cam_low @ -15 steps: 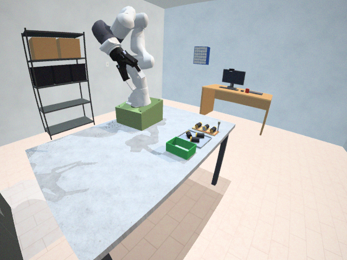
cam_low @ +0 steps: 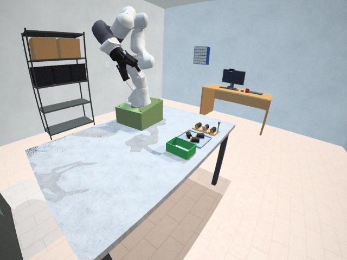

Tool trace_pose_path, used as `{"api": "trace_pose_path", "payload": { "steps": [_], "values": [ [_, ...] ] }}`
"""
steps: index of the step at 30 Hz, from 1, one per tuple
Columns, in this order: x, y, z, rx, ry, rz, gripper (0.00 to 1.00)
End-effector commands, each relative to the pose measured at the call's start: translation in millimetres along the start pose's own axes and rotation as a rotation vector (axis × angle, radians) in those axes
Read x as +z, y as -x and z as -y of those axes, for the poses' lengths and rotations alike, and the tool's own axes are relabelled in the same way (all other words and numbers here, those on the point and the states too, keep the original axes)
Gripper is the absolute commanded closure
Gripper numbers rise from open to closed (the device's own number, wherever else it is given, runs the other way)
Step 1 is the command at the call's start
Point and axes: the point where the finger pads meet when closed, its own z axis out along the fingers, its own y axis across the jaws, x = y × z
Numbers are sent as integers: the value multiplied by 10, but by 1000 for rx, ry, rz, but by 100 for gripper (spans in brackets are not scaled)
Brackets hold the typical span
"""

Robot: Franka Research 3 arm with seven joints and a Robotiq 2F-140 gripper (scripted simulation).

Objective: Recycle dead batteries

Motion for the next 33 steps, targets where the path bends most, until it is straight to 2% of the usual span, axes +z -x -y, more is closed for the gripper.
{"api": "trace_pose_path", "payload": {
  "steps": [1, 9, 13, 17, 19, 22, 25, 29, 33],
  "values": [
    [0, 0, 1, 0, 0, 0, 0],
    [-15, 44, 93, 43, 1, -10, 0],
    [-40, 165, 313, 147, 1, -34, 0],
    [-48, 421, 670, 329, -4, -74, 0],
    [-48, 421, 670, 329, -4, -74, 0],
    [-3, 736, 990, 514, -13, -112, 0],
    [132, 1166, 1299, 735, -30, -154, 0],
    [470, 1799, 1553, 1072, -58, -215, 0],
    [887, 2339, 1599, 1438, -90, -288, 0]
  ]
}}
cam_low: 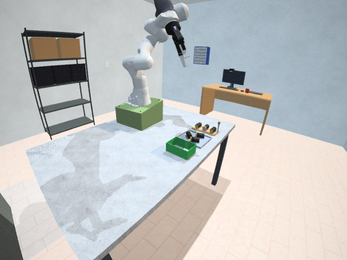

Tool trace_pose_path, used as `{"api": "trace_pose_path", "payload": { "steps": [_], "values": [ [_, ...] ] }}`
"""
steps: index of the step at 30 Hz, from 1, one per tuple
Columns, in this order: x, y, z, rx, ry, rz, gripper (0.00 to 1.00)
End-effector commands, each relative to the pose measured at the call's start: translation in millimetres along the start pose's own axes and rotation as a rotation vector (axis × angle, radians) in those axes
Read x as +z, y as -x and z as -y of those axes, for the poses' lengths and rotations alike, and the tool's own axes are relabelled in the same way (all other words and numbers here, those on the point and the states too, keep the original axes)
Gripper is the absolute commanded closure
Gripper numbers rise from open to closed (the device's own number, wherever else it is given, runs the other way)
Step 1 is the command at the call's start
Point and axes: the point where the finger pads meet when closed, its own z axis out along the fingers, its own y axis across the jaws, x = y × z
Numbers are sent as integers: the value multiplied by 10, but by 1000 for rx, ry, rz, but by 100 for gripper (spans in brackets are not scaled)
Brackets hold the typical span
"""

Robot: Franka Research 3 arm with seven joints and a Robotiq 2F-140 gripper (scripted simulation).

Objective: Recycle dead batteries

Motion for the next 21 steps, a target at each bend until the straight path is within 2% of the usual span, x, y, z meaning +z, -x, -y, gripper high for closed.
{"api": "trace_pose_path", "payload": {
  "steps": [1, 3, 4, 8, 11, 15, 18, 20, 21],
  "values": [
    [329, 432, -442, 888, 47, -68, 0],
    [329, 432, -442, 888, 47, -68, 0],
    [534, 707, -701, 981, 43, -94, 0],
    [880, 921, -1090, 1339, 8, -211, 0],
    [1169, 1043, -1427, 1580, -37, -306, 0],
    [1566, 1118, -1901, 1844, -118, -422, 0],
    [1865, 1113, -2287, 1987, -180, -490, 0],
    [1865, 1113, -2287, 1987, -180, -490, 0],
    [2124, 1085, -2657, 2024, -198, -508, 0]
  ]
}}
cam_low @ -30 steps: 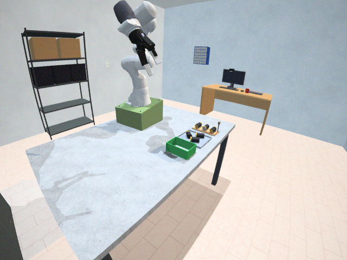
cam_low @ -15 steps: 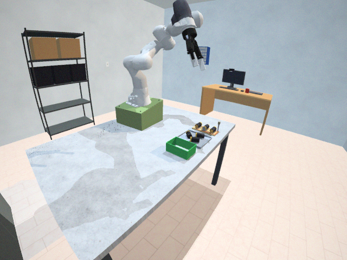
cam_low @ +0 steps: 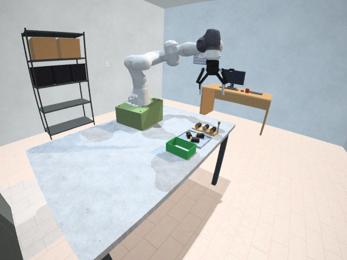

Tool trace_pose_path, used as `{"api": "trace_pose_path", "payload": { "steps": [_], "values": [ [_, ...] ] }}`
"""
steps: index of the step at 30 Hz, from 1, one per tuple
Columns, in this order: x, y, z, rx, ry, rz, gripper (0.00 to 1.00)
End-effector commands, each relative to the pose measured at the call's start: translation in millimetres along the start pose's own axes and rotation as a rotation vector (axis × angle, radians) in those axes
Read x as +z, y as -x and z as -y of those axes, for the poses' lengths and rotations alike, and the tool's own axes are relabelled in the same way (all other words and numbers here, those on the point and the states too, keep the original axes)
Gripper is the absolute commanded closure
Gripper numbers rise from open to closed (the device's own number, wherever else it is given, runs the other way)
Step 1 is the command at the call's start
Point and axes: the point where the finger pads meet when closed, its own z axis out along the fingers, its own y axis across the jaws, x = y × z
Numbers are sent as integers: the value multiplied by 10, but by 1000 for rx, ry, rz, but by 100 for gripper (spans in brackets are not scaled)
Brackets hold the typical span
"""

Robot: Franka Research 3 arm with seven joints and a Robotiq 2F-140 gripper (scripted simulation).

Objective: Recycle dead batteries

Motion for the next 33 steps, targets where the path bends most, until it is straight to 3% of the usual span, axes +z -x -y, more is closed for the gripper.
{"api": "trace_pose_path", "payload": {
  "steps": [1, 9, 10, 33],
  "values": [
    [460, -526, -118, 619, -51, -62, 0],
    [1525, -1681, -304, 724, -96, -77, 0],
    [1578, -1743, -318, 725, -96, -77, 0],
    [1578, -1743, -318, 725, -96, -77, 0]
  ]
}}
